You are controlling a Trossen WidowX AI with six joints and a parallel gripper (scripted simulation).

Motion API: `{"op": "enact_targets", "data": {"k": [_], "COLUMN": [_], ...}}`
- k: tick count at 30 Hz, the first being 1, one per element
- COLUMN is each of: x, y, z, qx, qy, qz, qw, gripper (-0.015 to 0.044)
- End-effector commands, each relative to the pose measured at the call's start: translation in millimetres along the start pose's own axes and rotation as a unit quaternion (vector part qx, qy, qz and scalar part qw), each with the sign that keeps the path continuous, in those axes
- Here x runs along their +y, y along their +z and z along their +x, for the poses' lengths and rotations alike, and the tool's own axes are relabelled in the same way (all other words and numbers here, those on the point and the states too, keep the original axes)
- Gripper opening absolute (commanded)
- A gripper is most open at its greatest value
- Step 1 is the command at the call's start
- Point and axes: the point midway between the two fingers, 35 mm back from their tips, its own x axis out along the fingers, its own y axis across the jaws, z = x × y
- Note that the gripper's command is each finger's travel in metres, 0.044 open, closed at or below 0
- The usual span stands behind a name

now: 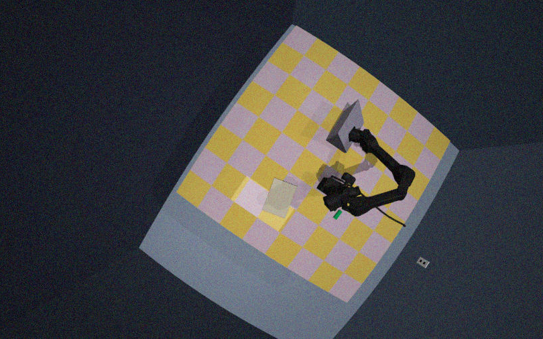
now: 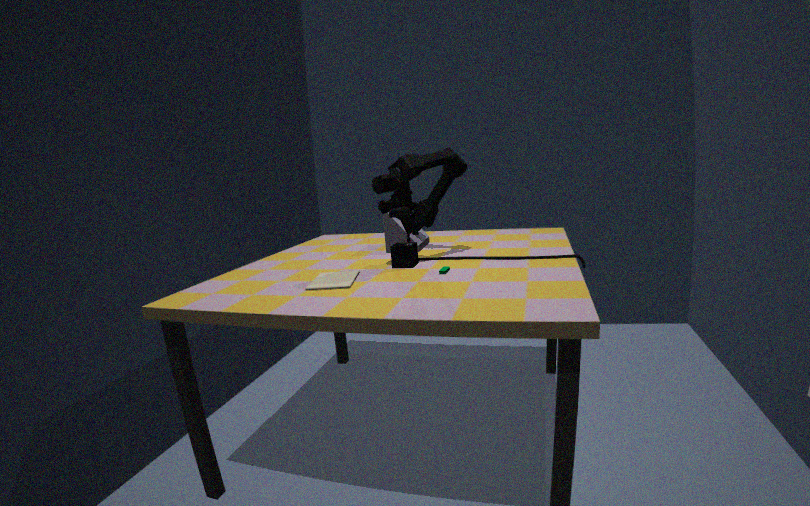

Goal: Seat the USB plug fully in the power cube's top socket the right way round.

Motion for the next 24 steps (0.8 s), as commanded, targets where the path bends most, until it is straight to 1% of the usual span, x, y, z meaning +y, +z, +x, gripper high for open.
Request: {"op": "enact_targets", "data": {"k": [1,24], "x": [0.6,0.6], "y": [-0.5,-0.3], "z": [0.6,3.3], "qx": [0.002,0.002], "qy": [0.002,0.002], "qz": [0.002,0.002], "qw": [1.0,1.0], "gripper": [0.0,0.0]}}
